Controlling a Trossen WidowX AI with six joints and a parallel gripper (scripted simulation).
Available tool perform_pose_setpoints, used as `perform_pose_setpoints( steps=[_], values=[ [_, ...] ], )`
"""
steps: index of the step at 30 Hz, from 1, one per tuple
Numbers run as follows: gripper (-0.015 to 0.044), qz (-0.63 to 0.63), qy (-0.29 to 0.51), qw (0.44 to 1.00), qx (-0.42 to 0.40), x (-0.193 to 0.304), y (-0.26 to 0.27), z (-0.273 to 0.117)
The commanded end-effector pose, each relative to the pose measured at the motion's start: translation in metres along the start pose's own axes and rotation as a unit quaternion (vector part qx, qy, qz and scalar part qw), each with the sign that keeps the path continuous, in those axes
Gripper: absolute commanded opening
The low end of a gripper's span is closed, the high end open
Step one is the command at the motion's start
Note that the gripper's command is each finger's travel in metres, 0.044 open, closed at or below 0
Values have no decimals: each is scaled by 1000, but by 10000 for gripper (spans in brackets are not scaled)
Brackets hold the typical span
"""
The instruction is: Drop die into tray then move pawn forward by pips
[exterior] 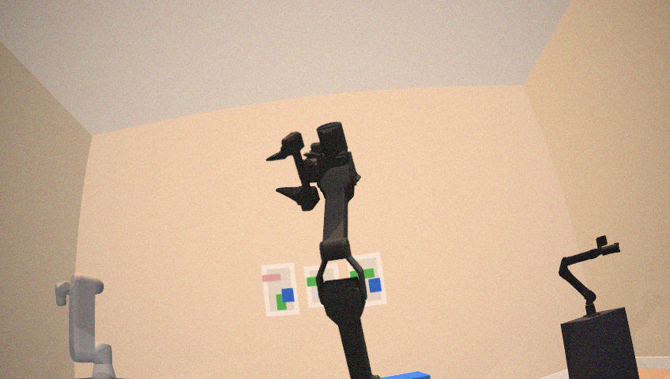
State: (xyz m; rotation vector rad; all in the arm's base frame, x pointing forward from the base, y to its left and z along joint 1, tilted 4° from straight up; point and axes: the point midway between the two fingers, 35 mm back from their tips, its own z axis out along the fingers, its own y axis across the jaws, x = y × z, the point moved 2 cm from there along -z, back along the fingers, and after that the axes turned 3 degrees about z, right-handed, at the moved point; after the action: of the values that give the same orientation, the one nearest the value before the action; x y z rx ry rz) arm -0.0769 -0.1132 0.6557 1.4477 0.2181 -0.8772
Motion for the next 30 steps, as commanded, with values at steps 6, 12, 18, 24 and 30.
perform_pose_setpoints(
  steps=[6, 12, 18, 24, 30],
  values=[
    [275, -19, -90, 994, 61, -38, -36, -9],
    [275, -48, -209, 966, 147, -83, -79, -42],
    [275, -73, -317, 915, 239, -118, -117, -96],
    [275, -60, -421, 853, 304, -136, -147, -154],
    [275, -69, -487, 784, 379, -140, -166, -219]
  ],
)
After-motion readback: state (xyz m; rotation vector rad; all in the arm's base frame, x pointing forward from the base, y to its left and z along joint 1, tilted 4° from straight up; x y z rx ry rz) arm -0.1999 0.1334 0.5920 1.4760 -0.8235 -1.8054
